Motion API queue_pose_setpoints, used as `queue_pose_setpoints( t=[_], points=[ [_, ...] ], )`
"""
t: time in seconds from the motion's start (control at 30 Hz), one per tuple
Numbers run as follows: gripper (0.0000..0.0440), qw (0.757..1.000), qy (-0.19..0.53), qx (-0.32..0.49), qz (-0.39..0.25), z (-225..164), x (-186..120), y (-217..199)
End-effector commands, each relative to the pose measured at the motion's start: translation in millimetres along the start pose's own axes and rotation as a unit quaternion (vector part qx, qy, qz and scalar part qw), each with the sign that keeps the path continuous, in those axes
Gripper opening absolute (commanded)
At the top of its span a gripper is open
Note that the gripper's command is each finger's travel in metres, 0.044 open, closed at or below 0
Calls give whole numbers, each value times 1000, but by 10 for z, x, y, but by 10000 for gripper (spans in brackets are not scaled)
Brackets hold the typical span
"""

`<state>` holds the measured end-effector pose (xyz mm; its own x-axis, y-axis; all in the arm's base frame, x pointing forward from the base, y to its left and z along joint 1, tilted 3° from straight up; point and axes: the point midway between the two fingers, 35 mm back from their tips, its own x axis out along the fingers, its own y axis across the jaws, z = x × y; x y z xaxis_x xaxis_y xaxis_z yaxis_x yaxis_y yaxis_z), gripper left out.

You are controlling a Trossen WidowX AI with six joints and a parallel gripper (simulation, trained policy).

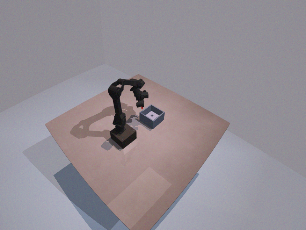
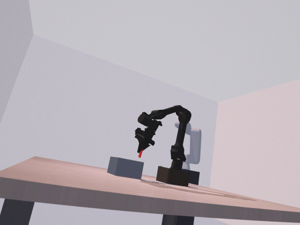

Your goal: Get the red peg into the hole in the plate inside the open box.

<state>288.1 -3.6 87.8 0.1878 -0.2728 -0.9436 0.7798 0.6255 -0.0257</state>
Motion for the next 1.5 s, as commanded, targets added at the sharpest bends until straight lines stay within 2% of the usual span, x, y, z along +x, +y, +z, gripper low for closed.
queue_pose_setpoints(
  t=[0.0,0.5,0.9,0.97,1.13,1.2,1.33,1.47],
  points=[
    [0,1000,0,13,2,161,40,-17],
    [2,998,9,64,1,618,349,-151],
    [8,996,35,81,-4,711,702,-196],
    [32,996,39,79,-6,699,773,-205],
    [149,996,50,66,-15,675,917,-237],
    [162,997,54,60,-21,678,957,-241],
    [261,997,48,58,-21,801,1014,-216],
    [332,998,39,53,-22,934,1047,-190]
  ],
)
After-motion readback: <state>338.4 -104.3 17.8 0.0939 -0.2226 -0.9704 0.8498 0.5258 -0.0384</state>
